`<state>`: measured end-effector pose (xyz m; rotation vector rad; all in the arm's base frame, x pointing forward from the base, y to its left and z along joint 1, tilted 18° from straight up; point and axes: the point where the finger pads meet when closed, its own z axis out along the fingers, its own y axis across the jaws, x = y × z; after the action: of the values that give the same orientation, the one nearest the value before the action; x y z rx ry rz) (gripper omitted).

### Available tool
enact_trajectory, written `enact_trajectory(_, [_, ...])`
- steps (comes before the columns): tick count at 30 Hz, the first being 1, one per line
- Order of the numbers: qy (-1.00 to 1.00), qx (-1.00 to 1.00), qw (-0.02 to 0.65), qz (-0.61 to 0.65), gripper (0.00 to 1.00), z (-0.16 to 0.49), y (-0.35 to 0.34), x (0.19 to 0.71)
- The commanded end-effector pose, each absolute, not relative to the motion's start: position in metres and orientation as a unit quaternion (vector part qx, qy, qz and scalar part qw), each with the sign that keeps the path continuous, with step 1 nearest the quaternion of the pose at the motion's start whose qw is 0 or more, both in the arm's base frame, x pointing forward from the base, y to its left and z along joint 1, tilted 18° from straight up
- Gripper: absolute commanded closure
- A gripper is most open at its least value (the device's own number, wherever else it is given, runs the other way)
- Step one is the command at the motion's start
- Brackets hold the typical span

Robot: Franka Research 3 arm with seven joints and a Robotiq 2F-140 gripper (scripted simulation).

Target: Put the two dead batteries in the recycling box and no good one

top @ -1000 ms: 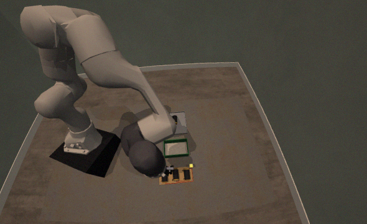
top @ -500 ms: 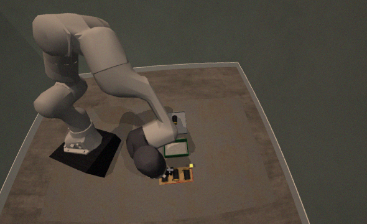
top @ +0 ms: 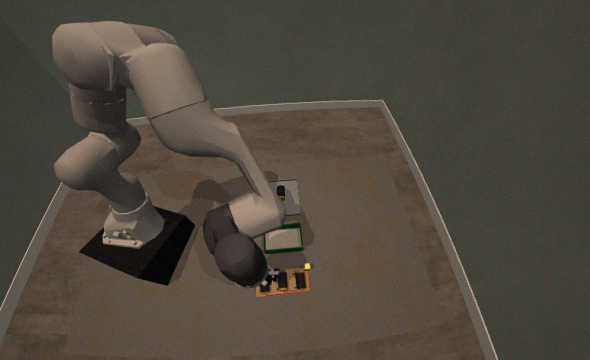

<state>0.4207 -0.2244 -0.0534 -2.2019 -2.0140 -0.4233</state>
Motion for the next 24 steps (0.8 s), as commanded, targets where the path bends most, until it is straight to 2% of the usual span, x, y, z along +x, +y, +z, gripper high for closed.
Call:
enact_trajectory(1, [-0.669, -0.727, 0.061, -0.141, 0.71, -0.0528, -0.2254, 0.4225])
enact_trajectory(24, [-0.669, -0.727, 0.061, -0.141, 0.71, -0.0528, -0.2263, 0.4244])
